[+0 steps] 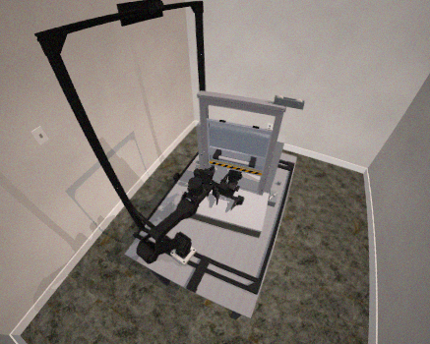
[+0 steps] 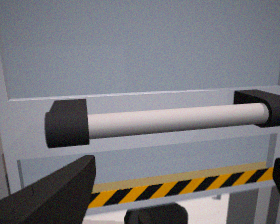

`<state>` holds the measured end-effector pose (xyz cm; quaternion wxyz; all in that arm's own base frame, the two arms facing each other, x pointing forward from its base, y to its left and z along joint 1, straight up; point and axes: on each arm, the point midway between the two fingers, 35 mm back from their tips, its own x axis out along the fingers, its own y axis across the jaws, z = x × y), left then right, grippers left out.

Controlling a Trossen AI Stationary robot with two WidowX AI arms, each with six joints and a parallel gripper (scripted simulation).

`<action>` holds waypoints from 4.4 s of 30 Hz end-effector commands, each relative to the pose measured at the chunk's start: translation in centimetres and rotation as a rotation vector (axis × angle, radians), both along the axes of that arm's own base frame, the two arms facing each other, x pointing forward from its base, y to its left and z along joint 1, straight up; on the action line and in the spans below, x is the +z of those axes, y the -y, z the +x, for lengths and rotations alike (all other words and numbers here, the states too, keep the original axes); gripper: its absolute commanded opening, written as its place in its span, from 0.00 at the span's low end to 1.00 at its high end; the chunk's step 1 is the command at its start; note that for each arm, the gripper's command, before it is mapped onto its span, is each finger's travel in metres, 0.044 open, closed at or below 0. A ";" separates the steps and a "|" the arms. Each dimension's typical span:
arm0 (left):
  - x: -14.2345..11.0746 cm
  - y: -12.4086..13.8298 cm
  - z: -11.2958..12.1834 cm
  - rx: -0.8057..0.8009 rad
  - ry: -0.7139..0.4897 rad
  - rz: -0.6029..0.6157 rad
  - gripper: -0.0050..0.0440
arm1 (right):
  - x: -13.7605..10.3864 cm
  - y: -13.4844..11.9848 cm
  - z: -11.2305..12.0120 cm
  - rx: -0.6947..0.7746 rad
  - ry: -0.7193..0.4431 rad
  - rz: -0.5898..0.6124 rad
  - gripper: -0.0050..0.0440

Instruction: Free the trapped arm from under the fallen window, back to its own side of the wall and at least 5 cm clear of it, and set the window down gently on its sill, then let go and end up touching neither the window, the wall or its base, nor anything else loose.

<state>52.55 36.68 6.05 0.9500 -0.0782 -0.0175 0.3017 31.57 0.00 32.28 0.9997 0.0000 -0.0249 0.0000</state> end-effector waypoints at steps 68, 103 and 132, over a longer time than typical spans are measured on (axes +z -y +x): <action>-0.1 0.0 0.0 -0.002 -0.007 0.009 0.92 | -1.9 -0.3 -12.9 0.032 -0.156 0.005 0.92; -0.1 0.0 0.0 -0.002 -0.007 0.009 0.92 | -9.7 6.9 -2.1 0.284 -0.050 -0.007 0.92; -0.1 0.0 0.0 -0.002 -0.007 0.009 0.92 | -3.9 4.0 7.2 0.286 -0.050 -0.007 0.92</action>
